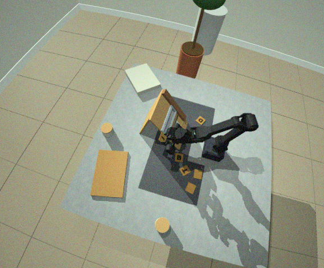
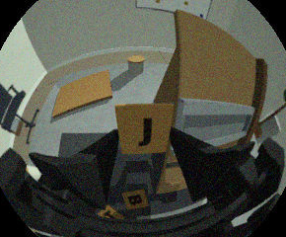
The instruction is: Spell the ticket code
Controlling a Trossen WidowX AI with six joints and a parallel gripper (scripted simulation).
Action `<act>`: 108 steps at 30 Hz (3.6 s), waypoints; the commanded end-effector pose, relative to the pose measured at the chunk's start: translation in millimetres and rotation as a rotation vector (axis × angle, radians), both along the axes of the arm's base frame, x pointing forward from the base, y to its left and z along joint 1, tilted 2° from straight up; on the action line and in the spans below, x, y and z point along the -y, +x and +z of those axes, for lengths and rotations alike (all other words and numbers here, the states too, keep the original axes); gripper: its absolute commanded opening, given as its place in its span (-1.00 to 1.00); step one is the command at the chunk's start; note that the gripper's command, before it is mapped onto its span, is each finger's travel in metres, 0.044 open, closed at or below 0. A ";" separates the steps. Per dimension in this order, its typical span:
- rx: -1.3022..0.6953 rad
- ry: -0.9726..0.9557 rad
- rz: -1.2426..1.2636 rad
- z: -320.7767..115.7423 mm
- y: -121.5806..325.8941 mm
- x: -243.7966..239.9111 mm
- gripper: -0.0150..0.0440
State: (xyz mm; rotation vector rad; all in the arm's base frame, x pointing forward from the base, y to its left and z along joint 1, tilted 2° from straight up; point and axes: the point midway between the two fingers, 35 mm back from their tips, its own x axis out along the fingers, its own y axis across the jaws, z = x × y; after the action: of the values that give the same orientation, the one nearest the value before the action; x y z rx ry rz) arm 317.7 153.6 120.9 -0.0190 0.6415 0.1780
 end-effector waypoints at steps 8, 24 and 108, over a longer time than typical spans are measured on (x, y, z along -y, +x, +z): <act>0.004 0.002 0.004 1.1 1.0 5.3 -0.49; 0.004 0.001 0.004 0.8 2.5 13.2 -0.49; 0.005 -0.004 0.004 -0.7 9.8 53.4 -0.49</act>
State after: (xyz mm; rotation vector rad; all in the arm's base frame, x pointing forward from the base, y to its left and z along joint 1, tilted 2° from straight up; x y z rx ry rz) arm 327.5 100.6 119.9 -0.0230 0.6391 0.1755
